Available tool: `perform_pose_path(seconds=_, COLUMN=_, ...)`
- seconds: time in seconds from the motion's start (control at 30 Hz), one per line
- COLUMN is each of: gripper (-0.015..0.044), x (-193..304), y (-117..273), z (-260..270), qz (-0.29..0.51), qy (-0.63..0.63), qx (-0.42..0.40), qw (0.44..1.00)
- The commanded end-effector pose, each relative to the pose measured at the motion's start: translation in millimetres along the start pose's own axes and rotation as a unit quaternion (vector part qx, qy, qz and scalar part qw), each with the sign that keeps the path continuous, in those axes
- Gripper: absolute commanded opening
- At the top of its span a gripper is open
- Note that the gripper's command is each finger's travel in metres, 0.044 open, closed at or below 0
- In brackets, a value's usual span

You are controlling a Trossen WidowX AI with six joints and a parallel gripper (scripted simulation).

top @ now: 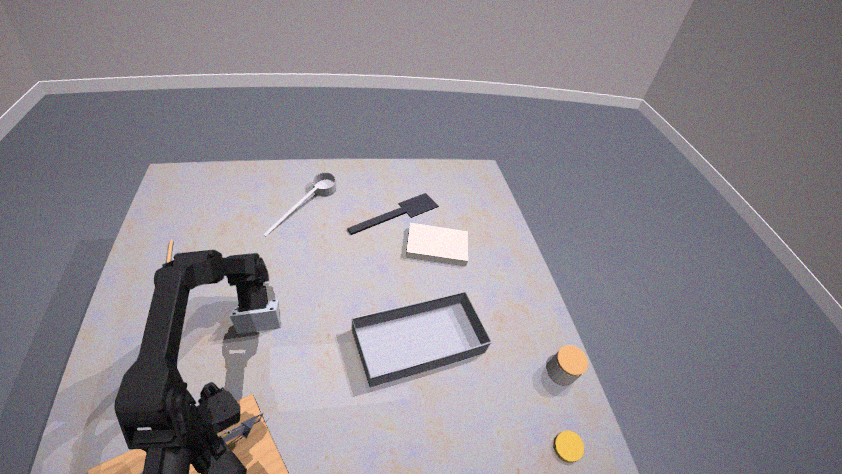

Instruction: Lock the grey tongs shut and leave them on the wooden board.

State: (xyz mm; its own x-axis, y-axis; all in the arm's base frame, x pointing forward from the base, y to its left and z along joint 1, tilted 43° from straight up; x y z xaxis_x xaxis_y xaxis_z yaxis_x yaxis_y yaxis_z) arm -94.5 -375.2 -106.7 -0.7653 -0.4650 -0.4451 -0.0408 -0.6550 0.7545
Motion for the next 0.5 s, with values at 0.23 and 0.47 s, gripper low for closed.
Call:
perform_pose_path(seconds=0.23, gripper=-0.0150, x=2, y=-5, z=-1, qz=0.004, qy=-0.003, qx=-0.002, qw=1.000)
perform_pose_path(seconds=0.47, gripper=-0.0150, x=3, y=-17, z=-1, qz=0.004, qy=-0.004, qx=-0.002, qw=1.000)
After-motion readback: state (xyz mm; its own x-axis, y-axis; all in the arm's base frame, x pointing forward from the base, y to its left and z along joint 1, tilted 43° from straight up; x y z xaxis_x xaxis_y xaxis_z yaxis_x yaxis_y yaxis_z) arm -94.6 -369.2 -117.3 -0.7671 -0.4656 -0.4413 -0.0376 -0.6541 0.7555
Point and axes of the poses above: the point midway between the two fingers, 35 mm back from their tips, its own y axis back along the fingers, its own z axis across the jaws, x = y × z, the point moved 5 cm from there along y, back along the fingers, and after that the axes turned 10 degrees about y, right-handed, at the moved point
